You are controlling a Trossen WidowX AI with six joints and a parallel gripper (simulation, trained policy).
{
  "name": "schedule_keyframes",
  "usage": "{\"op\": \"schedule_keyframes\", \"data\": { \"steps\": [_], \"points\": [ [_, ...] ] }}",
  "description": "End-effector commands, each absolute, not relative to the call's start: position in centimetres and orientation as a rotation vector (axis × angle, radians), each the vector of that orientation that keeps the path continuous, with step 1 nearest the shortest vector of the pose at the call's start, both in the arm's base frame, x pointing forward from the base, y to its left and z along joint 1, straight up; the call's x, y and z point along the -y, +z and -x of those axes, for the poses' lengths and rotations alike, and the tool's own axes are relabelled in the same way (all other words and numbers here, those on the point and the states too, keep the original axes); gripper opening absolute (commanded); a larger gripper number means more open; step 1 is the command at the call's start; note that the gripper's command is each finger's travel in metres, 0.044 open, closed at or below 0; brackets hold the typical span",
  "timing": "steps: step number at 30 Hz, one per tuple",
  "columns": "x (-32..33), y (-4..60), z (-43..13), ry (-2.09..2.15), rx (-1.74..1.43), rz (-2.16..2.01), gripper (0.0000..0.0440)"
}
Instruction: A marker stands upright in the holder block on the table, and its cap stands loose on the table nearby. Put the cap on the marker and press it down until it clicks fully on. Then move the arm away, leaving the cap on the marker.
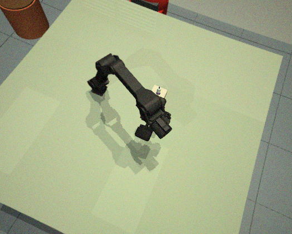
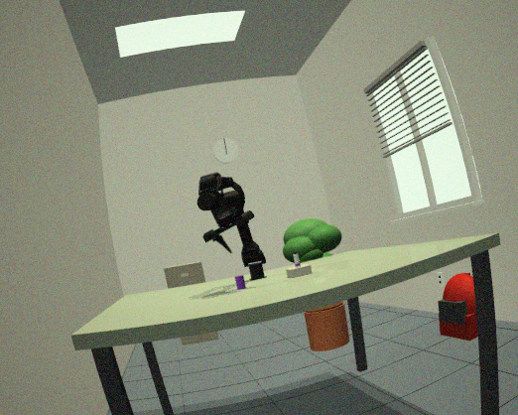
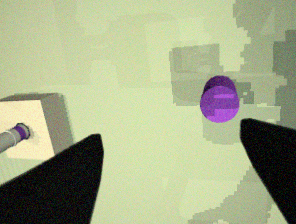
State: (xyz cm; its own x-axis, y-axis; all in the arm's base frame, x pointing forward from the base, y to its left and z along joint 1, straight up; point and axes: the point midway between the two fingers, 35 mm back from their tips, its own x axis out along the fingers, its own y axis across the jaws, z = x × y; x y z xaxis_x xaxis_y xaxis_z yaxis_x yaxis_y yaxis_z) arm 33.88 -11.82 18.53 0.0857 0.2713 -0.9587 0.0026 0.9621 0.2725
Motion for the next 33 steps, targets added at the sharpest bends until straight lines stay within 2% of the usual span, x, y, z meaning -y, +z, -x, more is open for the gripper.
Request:
{"op": "schedule_keyframes", "data": {
  "steps": [1,33],
  "points": [
    [12.3,17.5,-33.6,0.191,-1.516,-0.212,0.0314],
    [13.4,8.5,-33.2,0.207,-1.741,-0.032,0.0267]
  ]
}}
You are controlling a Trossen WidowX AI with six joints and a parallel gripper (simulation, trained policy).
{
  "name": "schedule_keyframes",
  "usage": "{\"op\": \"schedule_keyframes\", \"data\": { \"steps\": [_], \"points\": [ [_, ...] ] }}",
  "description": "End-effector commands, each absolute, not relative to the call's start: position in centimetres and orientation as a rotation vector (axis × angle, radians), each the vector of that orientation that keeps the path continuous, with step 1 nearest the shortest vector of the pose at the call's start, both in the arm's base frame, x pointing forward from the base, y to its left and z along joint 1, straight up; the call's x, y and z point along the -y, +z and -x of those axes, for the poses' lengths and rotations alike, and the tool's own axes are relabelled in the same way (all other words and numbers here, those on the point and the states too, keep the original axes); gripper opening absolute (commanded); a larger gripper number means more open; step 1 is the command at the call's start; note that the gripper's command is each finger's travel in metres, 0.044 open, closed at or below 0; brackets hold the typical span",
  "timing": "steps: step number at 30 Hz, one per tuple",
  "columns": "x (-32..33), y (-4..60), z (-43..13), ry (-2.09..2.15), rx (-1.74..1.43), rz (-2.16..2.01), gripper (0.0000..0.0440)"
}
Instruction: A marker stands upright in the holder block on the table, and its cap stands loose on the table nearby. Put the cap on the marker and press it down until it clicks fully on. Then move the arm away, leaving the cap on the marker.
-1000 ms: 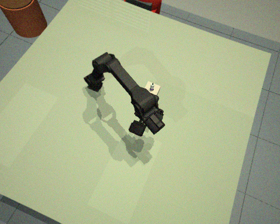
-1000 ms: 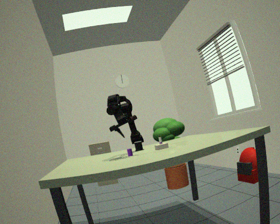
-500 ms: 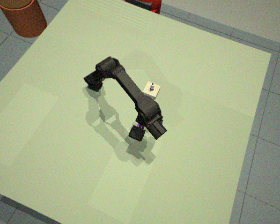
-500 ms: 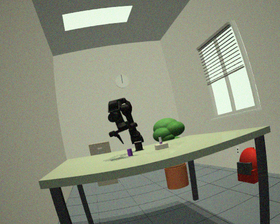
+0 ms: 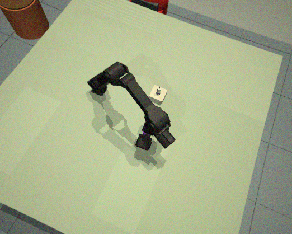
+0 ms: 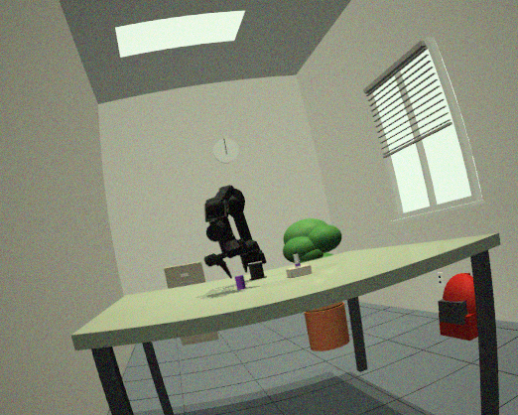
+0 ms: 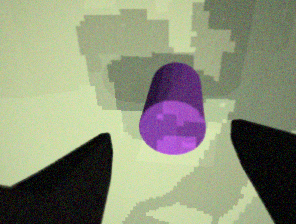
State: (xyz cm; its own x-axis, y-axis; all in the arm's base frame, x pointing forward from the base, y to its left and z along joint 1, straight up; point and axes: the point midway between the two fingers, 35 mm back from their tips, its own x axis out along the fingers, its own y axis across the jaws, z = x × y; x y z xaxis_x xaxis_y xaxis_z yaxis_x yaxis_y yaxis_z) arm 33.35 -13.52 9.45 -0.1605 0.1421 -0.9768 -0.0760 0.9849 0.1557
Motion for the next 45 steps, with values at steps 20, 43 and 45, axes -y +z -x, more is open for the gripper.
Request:
{"op": "schedule_keyframes", "data": {
  "steps": [20,43,45],
  "points": [
    [13.1,8.1,-33.4,0.247,-1.720,0.137,0.0072],
    [4.2,14.2,-34.9,0.345,-1.626,0.289,0.0033],
    [3.1,14.4,-34.6,0.358,-1.627,0.297,0.0029]
  ]
}}
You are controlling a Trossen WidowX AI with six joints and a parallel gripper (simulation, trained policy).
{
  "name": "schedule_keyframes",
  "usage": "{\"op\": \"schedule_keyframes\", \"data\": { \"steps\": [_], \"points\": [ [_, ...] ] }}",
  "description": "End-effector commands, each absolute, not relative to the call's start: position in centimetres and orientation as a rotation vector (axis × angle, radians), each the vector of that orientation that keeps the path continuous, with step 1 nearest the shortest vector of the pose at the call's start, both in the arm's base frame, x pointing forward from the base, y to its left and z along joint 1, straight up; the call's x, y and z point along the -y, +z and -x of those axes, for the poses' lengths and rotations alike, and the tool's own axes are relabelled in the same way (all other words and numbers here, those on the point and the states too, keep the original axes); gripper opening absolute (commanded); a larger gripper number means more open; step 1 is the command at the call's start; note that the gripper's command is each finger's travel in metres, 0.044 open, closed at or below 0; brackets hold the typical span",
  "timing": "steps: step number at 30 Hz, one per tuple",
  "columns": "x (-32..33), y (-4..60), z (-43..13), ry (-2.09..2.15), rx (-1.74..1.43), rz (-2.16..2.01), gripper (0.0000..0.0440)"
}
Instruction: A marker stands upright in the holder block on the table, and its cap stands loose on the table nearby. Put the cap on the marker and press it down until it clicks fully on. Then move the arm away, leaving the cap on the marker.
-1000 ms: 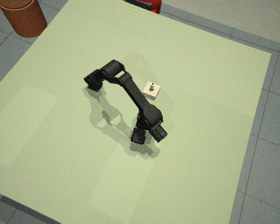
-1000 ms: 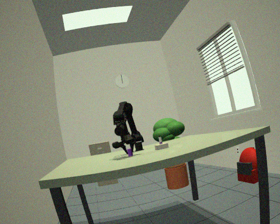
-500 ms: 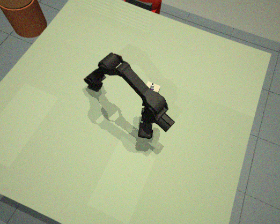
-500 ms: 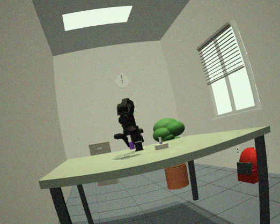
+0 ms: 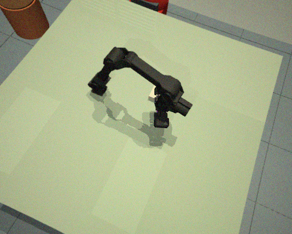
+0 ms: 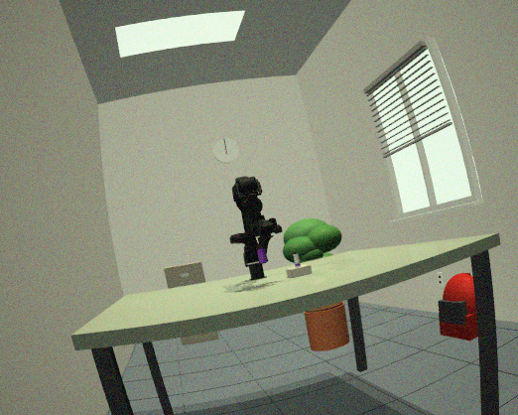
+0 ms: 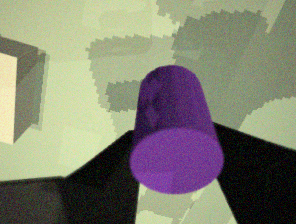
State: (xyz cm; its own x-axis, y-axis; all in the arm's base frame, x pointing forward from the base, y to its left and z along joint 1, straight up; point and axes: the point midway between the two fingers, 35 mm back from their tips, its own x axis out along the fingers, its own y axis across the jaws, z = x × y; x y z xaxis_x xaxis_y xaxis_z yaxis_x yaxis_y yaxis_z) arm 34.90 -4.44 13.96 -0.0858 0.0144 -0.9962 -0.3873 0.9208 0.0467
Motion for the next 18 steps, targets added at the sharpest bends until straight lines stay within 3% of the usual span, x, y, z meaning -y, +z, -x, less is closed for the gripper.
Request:
{"op": "schedule_keyframes", "data": {
  "steps": [1,18],
  "points": [
    [2.6,14.6,-34.5,0.364,-1.628,0.302,0.0027],
    [-5.8,16.4,-31.3,0.463,-1.650,0.391,0.0000]
  ]
}}
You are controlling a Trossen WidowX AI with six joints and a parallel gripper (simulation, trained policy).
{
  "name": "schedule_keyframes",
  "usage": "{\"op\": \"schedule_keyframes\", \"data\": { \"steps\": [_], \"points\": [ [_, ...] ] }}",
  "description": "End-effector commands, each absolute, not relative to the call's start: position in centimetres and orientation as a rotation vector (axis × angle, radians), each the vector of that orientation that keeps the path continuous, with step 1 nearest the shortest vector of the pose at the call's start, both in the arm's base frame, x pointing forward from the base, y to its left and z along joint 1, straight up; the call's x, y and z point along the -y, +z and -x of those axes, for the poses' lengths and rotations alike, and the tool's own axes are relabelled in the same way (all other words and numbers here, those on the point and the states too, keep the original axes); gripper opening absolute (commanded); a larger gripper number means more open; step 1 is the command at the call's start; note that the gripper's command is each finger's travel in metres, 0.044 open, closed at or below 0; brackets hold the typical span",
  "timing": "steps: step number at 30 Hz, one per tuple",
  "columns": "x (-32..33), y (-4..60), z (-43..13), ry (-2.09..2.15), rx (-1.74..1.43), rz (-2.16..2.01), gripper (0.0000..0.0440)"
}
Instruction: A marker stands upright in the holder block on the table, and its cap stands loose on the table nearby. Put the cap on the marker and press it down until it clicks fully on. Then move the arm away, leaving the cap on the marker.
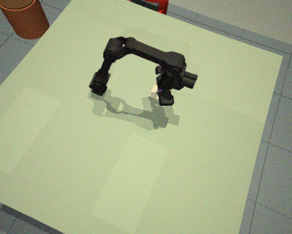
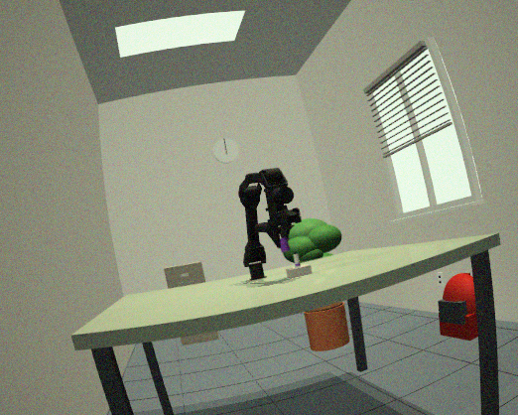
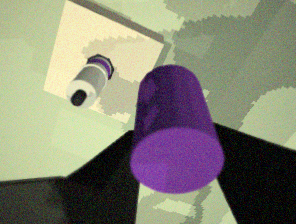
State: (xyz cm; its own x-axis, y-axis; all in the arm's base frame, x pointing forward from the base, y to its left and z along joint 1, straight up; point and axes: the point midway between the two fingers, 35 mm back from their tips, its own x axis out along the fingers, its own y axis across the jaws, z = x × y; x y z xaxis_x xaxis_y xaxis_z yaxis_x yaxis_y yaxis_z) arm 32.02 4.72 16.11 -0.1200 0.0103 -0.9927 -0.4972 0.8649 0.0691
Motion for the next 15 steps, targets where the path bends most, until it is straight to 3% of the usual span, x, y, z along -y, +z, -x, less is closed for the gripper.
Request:
{"op": "schedule_keyframes", "data": {
  "steps": [1,15],
  "points": [
    [-6.2,16.4,-31.1,0.468,-1.650,0.397,0.0000],
    [-8.8,16.6,-29.3,0.500,-1.651,0.446,0.0000]
  ]
}}
